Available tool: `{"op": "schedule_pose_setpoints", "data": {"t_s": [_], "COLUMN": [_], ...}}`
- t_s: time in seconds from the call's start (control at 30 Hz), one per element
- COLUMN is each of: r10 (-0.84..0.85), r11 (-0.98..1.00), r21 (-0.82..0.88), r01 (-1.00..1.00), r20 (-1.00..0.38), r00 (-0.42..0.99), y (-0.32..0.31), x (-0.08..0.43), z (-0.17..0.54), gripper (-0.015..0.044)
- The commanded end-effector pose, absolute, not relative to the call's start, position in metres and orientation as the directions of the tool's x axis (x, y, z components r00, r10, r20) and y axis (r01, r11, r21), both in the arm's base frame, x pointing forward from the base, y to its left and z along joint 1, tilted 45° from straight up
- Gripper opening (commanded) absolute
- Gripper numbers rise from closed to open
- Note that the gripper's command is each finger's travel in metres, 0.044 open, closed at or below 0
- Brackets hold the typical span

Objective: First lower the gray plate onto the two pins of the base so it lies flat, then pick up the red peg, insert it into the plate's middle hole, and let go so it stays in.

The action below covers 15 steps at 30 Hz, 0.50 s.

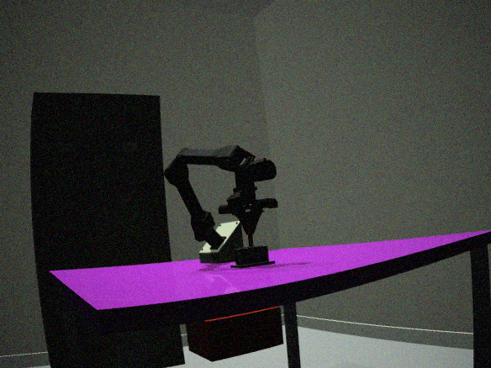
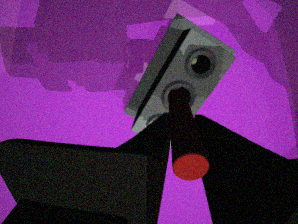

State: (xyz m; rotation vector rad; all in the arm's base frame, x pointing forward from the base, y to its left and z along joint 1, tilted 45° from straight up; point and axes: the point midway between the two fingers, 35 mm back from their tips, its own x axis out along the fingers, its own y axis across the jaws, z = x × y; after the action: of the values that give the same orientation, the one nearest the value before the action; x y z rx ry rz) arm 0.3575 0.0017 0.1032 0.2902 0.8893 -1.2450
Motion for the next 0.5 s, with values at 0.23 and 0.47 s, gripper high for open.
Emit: {"op": "schedule_pose_setpoints", "data": {"t_s": [0.23,0.47], "r10": [-0.695,-0.695], "r11": [0.333,0.333], "r21": [-0.264,-0.264], "r01": [0.905,0.905], "r20": [-0.718,-0.718], "r00": [0.046,0.046], "y": [0.0005,0.0005], "x": [0.3573,0.3573], "z": [0.1022,0.1022], "gripper": [0.0000,0.0000]}}
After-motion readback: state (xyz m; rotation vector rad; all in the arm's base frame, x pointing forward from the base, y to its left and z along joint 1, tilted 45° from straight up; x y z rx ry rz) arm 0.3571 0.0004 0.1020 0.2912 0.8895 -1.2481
